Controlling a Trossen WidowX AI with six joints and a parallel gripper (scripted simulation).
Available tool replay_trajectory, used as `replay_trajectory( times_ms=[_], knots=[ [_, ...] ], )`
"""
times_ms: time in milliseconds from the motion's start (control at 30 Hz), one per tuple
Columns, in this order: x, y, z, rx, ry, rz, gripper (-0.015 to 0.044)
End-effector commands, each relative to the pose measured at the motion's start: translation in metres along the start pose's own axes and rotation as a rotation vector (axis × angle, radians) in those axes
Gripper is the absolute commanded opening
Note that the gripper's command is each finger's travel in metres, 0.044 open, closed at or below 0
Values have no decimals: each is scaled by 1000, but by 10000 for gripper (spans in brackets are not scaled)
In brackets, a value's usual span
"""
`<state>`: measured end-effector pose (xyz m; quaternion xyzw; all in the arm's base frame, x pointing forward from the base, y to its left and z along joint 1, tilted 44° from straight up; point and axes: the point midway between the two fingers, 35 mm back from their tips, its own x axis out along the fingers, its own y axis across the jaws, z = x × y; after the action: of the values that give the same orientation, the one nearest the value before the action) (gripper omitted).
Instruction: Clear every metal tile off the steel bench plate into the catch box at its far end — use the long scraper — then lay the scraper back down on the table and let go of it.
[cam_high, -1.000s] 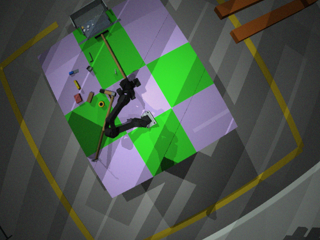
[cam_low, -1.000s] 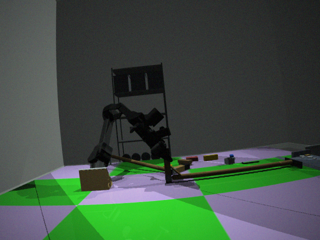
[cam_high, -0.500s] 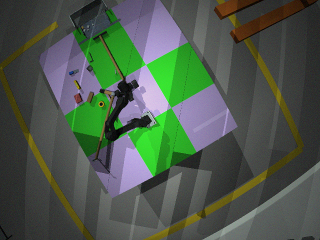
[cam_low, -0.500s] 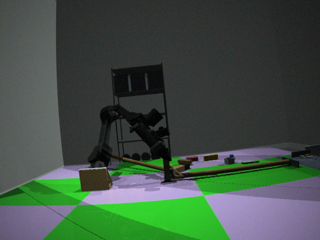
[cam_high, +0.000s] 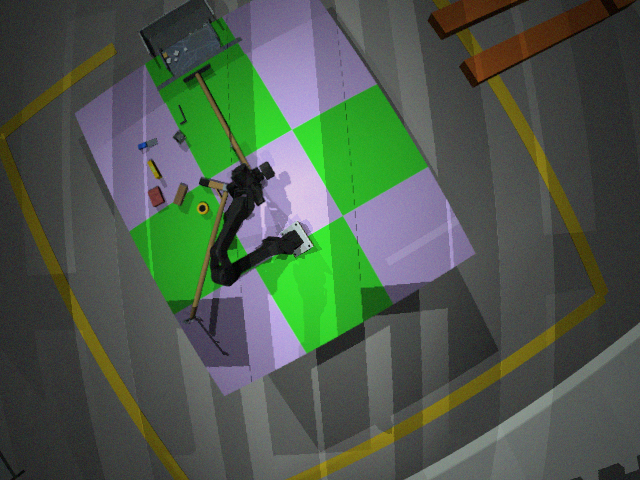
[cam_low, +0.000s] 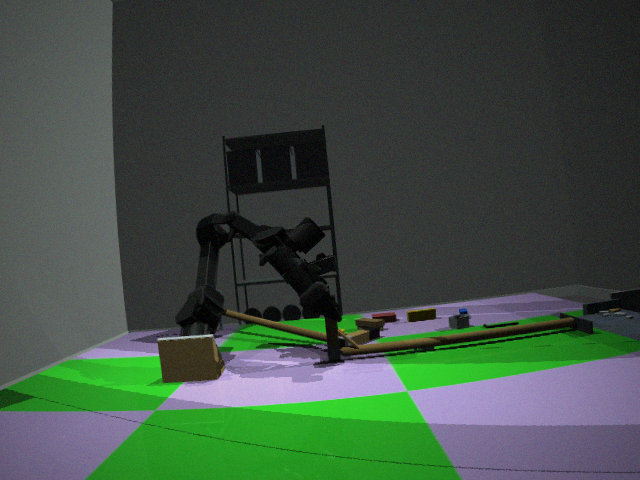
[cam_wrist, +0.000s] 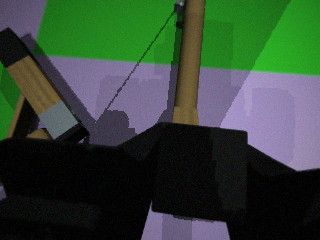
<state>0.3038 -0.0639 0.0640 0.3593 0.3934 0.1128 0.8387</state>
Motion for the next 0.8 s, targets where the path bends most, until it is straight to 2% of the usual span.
replay_trajectory(
  times_ms=[0,767],
  knots=[
    [0,3,4,-7,-8,0,0],
    [20,8,33,-11,-9,5,0]
  ],
)
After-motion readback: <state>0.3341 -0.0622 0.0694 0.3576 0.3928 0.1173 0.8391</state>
